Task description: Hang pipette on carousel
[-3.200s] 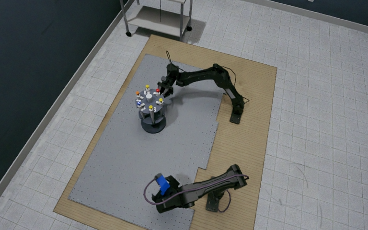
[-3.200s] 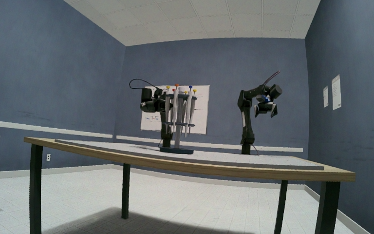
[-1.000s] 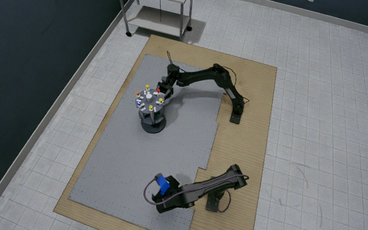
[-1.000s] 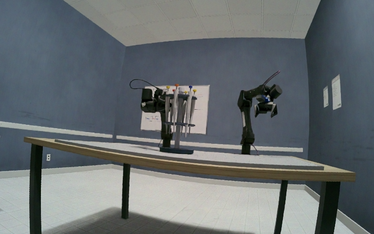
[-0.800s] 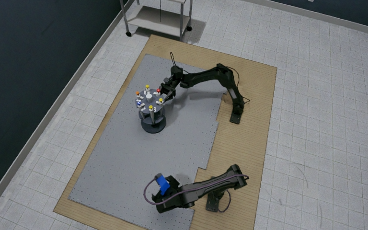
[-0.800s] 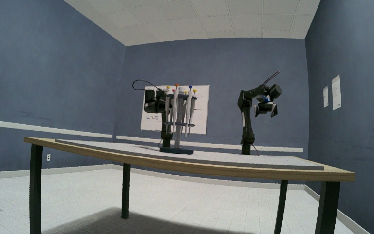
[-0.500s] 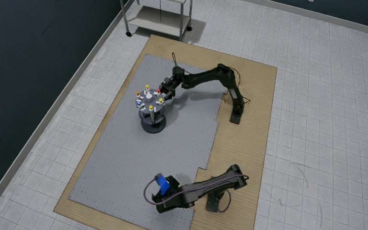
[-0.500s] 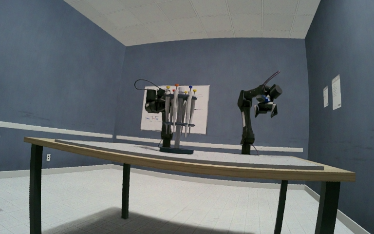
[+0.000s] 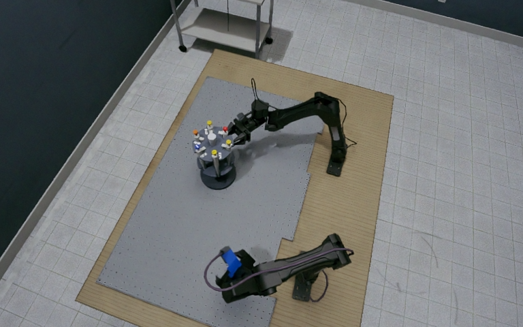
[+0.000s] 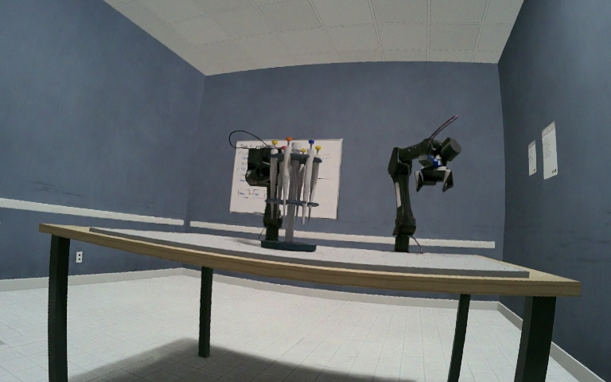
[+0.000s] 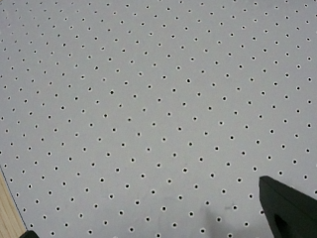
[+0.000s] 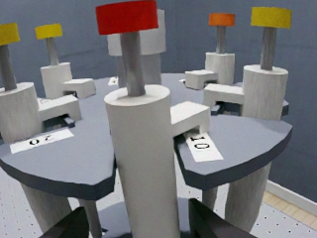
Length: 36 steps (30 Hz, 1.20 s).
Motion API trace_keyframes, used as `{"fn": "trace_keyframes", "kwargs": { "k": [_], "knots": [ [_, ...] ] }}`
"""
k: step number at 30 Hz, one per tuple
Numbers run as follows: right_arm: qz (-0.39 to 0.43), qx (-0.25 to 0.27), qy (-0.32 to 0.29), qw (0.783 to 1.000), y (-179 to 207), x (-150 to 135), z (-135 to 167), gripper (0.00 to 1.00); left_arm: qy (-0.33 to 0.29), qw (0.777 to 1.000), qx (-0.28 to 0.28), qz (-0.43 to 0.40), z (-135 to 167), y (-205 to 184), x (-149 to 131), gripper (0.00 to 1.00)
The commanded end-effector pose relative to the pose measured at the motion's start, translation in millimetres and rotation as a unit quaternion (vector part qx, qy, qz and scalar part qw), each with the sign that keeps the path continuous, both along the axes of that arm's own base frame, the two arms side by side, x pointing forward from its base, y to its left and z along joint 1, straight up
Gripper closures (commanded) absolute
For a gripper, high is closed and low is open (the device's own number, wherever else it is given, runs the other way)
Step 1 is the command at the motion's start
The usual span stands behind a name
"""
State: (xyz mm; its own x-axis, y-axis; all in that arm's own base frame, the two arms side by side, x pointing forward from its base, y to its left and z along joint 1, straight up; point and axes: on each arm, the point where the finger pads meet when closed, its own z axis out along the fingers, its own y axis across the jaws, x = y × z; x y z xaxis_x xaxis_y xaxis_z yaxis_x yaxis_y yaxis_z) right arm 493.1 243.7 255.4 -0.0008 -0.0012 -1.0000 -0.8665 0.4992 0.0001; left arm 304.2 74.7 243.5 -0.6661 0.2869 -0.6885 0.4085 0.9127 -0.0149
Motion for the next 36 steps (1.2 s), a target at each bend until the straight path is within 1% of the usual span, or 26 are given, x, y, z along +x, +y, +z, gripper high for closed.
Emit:
{"fn": "trace_keyframes", "kwargs": {
  "k": [1, 2, 7, 9, 10, 14, 18, 19, 24, 26, 27, 29, 31, 36],
  "knots": [
    [-0.016, 0.004, -0.013, 1.0, -4, 6, 12, 0.5, -0.019, 1.0, 0.004, -0.005, 9, 1, 4, 0.0],
    [-0.029, 0.005, -0.012, 1.0, 1, -2, 10, 0.5, -0.019, 1.0, 0.004, -0.005, 9, 1, 4, 0.0],
    [-0.12, 0.007, -0.011, 0.993, 1, -3, 10, 0.5, -0.019, 1.0, 0.004, -0.005, 9, 1, 4, 0.0],
    [-0.12, 0.007, -0.011, 0.993, 1, -3, 10, 0.5, -0.019, 1.0, 0.004, -0.005, 9, 1, 4, 0.0],
    [-0.122, 0.014, -0.027, 0.992, 2, 1, 26, 0.5, -0.019, 1.0, 0.004, -0.005, 9, 1, 4, 0.0],
    [-0.129, 0.007, -0.015, 0.992, -4, 8, 16, 0.5, -0.019, 1.0, 0.004, -0.005, 9, 1, 4, 0.0],
    [-0.128, 0.007, -0.015, 0.992, -4, 8, 16, 0.5, -0.019, 1.0, 0.004, -0.005, 9, 1, 4, 0.0],
    [-0.14, 0.005, -0.009, 0.99, 1, -2, 9, 0.5, -0.019, 1.0, 0.004, -0.005, 9, 1, 4, 0.0],
    [-0.23, 0.008, -0.011, 0.973, 1, -2, 11, 0.5, -0.019, 1.0, 0.004, -0.005, 9, 1, 4, 0.0],
    [-0.23, 0.008, -0.011, 0.973, 1, -2, 11, 0.5, -0.019, 1.0, 0.004, -0.005, 9, 1, 4, 0.0],
    [-0.232, 0.014, -0.018, 0.972, 4, 5, 18, 0.5, -0.019, 1.0, 0.004, -0.005, 9, 1, 4, 0.0],
    [-0.232, 0.009, -0.011, 0.973, 4, 6, 12, 0.5, -0.019, 1.0, 0.004, -0.005, 9, 1, 4, 0.0],
    [-0.24, 0.009, -0.011, 0.971, -4, 10, 12, 0.5, -0.019, 1.0, 0.004, -0.005, 9, 1, 4, 0.0],
    [-0.238, 0.008, -0.011, 0.971, -2, 9, 12, 0.5, -0.019, 1.0, 0.004, -0.005, 9, 1, 4, 0.0]
  ]
}}
